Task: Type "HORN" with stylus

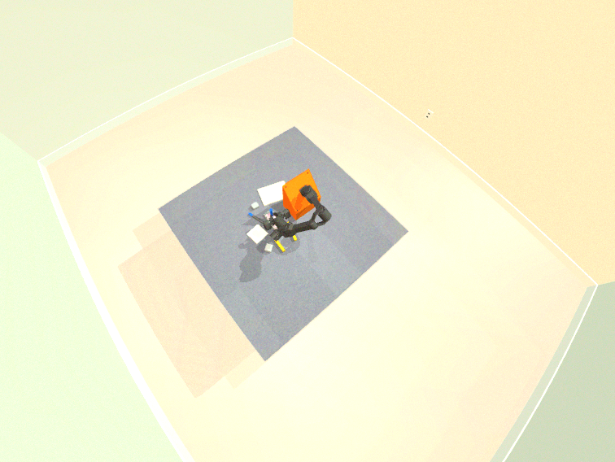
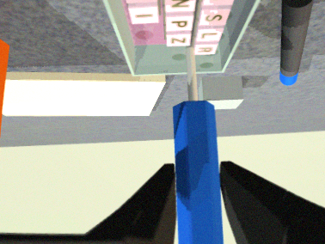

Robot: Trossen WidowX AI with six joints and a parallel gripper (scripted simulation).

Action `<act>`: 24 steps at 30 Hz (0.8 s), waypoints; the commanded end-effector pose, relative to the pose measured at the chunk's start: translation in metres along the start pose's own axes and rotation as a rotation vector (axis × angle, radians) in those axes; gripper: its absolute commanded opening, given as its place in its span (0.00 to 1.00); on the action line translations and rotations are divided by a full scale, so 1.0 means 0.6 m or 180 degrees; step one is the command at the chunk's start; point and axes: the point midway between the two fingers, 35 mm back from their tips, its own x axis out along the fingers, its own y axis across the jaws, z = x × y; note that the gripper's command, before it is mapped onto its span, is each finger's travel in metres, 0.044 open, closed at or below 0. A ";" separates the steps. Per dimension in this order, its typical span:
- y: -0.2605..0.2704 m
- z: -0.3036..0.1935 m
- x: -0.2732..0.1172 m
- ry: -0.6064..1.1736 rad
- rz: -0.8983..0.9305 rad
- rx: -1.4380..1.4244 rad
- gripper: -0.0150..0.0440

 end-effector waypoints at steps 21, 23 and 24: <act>0.005 0.014 0.009 -0.0008 0.0016 0.0013 0.39; 0.005 0.016 0.010 -0.0008 0.0016 0.0013 0.39; 0.005 0.016 0.010 -0.0008 0.0016 0.0013 0.39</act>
